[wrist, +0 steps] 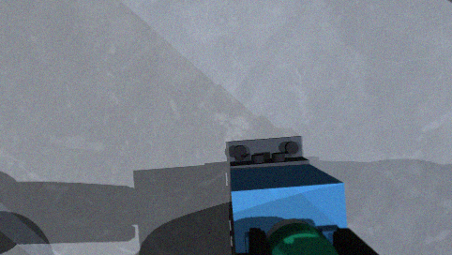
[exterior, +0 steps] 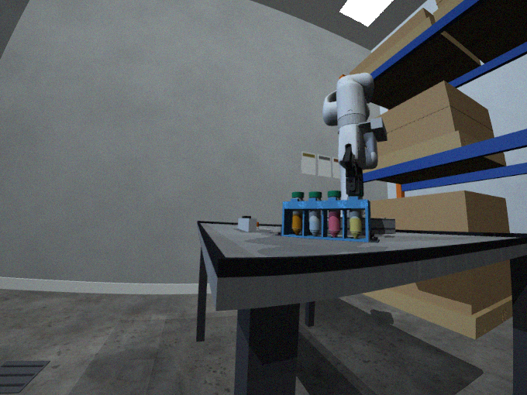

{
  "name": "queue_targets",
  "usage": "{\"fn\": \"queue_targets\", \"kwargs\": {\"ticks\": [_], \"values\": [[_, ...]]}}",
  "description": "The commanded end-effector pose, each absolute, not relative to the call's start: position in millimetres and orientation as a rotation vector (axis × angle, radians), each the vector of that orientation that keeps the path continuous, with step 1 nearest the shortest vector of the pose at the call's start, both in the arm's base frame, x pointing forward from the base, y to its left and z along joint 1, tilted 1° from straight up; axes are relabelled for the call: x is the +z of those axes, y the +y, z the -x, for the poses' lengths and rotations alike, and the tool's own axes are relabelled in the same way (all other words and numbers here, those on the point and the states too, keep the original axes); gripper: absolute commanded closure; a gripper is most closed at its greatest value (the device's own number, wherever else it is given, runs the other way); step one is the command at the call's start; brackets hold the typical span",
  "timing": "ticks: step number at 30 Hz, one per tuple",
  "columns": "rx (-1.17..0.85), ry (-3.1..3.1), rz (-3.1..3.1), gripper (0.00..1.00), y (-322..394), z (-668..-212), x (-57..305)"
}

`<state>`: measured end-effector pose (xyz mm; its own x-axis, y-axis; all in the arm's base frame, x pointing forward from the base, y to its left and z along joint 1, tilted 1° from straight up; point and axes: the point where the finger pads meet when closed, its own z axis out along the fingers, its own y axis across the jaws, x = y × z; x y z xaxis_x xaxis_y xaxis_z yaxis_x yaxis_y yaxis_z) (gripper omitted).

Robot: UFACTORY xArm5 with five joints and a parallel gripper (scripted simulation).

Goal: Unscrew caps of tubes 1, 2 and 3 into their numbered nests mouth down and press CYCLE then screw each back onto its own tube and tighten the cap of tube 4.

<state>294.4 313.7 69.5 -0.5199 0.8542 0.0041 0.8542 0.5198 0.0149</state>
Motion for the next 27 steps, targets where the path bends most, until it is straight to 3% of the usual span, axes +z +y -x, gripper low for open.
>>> {"fn": "queue_targets", "kwargs": {"ticks": [1, 16, 25, 26, 27], "values": [[0.031, 2.928, -1.144, 1.00, 314.5, -295.2, 70.9], [0.031, 3.126, -0.276, 1.00, 314.5, -295.2, 71.2], [0.031, 3.128, -0.255, 1.00, 314.5, -295.2, 71.2], [0.031, 3.128, -0.255, 0.54, 314.5, -295.2, 71.2], [0.031, 3.128, -0.255, 0.54, 314.5, -295.2, 71.2]]}}
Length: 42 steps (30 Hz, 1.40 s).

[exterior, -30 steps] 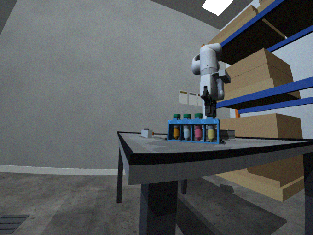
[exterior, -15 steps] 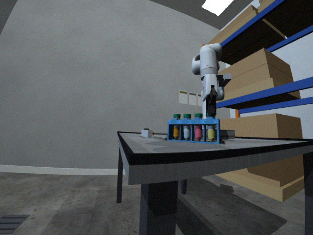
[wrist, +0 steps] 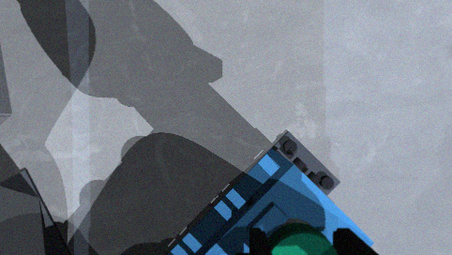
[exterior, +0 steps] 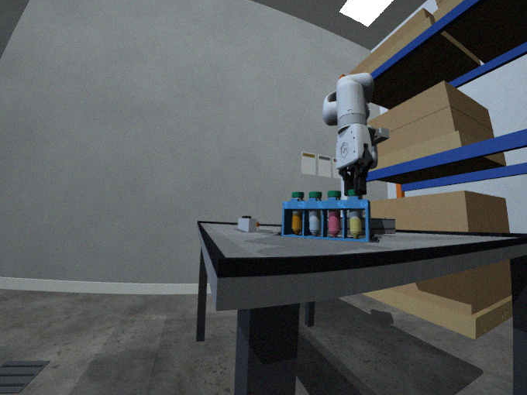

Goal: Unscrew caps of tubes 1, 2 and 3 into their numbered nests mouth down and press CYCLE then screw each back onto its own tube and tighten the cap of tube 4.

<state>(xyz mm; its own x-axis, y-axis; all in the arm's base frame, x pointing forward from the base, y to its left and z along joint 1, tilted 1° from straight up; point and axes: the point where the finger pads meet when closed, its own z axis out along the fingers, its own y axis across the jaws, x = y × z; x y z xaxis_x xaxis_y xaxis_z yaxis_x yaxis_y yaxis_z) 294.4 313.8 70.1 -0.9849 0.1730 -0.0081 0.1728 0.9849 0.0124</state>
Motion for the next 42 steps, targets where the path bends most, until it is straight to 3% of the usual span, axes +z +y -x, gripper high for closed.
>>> {"fn": "queue_targets", "kwargs": {"ticks": [1, 11, 15, 42], "values": [[0.031, 3.128, -0.255, 0.54, 314.5, -295.2, 71.2], [0.031, 3.128, -0.255, 0.54, 314.5, -295.2, 71.2], [0.031, 3.059, -0.714, 0.54, 314.5, -295.2, 71.0], [0.027, 2.339, -2.111, 0.54, 314.5, -295.2, 71.0]]}}
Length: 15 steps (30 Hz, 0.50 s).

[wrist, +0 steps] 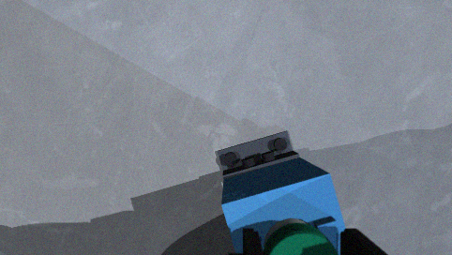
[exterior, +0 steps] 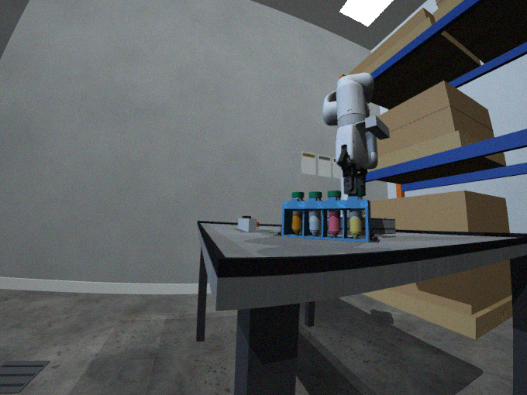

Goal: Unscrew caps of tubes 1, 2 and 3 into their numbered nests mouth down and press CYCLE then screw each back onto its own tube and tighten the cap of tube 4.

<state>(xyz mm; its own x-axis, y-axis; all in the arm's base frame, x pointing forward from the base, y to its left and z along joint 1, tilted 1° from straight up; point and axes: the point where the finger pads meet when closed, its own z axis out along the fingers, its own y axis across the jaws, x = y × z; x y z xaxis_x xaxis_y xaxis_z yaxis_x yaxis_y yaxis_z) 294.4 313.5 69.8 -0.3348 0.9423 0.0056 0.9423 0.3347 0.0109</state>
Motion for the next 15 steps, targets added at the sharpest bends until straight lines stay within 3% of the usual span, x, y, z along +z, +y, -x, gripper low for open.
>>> {"fn": "queue_targets", "kwargs": {"ticks": [1, 15], "values": [[0.027, 2.296, -2.157, 0.54, 314.5, -295.2, 71.0], [0.025, 2.041, -2.403, 0.54, 314.5, -295.2, 71.0]]}}
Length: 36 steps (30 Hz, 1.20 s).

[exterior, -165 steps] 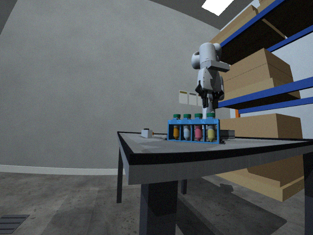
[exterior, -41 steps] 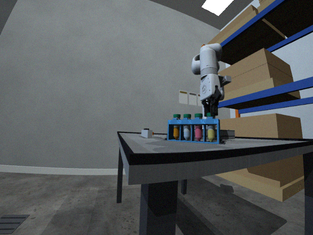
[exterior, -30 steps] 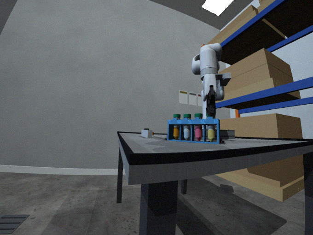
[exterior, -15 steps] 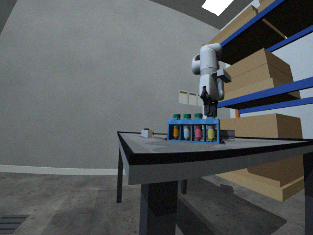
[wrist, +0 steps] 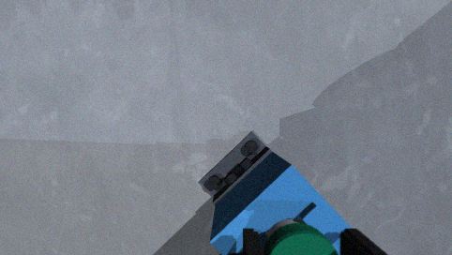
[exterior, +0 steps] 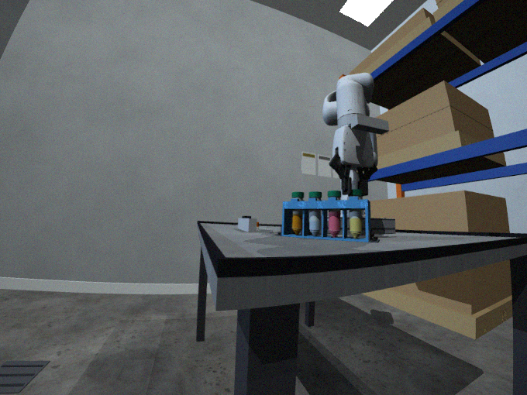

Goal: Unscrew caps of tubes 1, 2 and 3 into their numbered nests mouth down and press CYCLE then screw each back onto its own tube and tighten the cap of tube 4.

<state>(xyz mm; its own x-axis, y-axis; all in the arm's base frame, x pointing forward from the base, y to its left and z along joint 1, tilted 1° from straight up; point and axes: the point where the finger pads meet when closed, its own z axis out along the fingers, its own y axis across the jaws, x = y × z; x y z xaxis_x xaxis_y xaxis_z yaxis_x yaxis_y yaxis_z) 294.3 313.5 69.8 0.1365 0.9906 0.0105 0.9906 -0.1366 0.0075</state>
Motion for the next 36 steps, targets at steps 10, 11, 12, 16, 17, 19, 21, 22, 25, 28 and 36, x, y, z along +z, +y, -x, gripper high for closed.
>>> {"fn": "queue_targets", "kwargs": {"ticks": [10, 11, 12, 16, 17, 19, 21, 22, 25, 28, 36], "values": [[-0.025, -2.026, 2.385, 1.00, 314.5, -295.2, 71.0], [-0.025, -2.026, 2.385, 1.00, 314.5, -295.2, 71.0], [-0.025, -2.026, 2.385, 1.00, 314.5, -295.2, 71.0], [-0.026, -2.085, 2.334, 1.00, 314.5, -295.2, 71.1], [-0.026, -2.143, 2.282, 1.00, 314.5, -295.2, 71.1], [-0.027, -2.255, 2.172, 1.00, 314.5, -295.2, 71.2], [-0.028, -2.362, 2.057, 1.00, 314.5, -295.2, 71.2], [-0.028, -2.413, 1.998, 1.00, 314.5, -295.2, 71.2], [-0.029, -2.523, 1.860, 1.00, 314.5, -295.2, 71.3], [-0.029, -2.595, 1.759, 1.00, 314.5, -295.2, 71.4], [-0.031, -2.850, 1.314, 1.00, 314.5, -295.2, 71.5]]}}
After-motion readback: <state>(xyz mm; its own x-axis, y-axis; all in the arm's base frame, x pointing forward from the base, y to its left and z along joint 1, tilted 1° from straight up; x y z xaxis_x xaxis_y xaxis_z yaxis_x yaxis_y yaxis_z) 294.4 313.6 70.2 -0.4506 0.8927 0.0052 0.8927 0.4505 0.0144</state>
